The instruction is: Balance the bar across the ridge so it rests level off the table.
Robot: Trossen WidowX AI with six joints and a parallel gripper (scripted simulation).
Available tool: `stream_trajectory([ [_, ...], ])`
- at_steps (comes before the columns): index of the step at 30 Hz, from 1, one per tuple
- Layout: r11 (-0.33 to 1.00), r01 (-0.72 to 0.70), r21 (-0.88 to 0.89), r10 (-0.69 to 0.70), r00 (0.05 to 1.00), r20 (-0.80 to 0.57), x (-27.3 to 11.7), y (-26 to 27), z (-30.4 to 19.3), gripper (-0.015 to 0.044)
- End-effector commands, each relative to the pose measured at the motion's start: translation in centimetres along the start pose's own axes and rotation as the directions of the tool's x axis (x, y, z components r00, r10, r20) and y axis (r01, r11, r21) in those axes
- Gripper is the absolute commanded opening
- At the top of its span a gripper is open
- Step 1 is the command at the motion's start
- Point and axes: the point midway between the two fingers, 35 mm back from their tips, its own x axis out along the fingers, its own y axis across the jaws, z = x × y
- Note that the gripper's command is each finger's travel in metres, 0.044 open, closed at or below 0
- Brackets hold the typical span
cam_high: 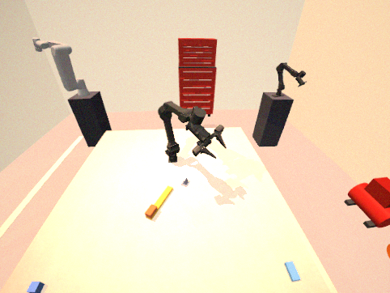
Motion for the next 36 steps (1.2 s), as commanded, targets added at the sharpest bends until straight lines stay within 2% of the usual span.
stream_trajectory([
  [1,0.996,-0.072,0.044,0.072,0.997,0.019,0.5,2.4,-0.3,0.0315],
  [9,0.964,-0.229,0.135,0.219,0.972,0.084,1.1,7.9,-0.2,0.0315],
  [16,0.902,-0.392,0.178,0.358,0.913,0.197,1.1,13.4,0.6,0.0315],
  [26,0.771,-0.598,0.219,0.497,0.780,0.380,-0.4,20.8,2.5,0.0315],
  [36,0.613,-0.756,0.228,0.545,0.614,0.571,-3.3,27.1,5.0,0.0315],
])
